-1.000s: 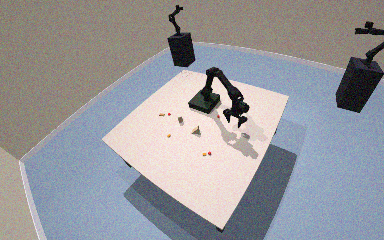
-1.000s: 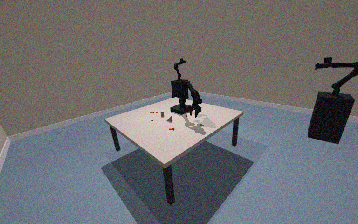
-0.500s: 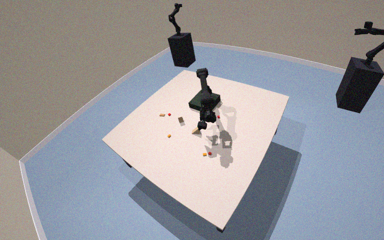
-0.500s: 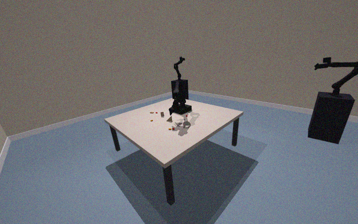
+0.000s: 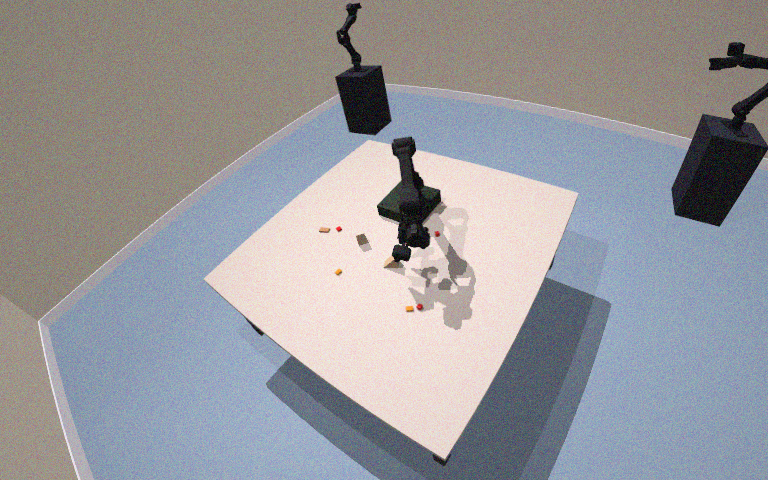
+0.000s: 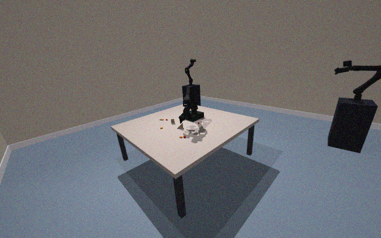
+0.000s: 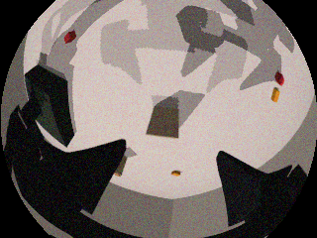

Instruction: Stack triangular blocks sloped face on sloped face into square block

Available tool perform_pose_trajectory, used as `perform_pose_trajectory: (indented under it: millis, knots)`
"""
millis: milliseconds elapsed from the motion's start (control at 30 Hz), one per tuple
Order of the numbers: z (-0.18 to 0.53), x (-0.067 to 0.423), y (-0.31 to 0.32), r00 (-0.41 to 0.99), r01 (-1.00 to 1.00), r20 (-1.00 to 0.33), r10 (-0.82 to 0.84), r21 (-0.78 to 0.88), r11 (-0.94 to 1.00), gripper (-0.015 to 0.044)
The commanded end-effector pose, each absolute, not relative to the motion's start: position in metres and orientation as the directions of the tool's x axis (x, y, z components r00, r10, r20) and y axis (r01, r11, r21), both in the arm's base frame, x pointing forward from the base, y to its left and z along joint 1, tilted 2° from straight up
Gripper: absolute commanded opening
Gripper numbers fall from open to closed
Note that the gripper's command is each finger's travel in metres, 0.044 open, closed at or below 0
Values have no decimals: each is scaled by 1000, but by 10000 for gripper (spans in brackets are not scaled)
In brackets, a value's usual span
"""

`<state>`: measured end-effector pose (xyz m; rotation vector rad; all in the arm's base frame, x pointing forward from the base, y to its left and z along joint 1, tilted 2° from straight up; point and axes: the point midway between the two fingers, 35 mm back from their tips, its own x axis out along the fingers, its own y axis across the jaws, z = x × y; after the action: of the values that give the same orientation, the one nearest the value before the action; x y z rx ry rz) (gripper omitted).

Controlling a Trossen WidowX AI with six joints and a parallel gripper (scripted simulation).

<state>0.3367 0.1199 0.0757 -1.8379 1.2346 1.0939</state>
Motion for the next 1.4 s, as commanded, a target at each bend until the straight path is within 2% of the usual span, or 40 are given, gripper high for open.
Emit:
perform_pose_trajectory:
  millis: [0,1367]
  knots:
    - [70,337,116,204,-938,-897,-393,-63,-342,440]
    - [10,343,88,205,-937,-896,-395,-62,-344,440]
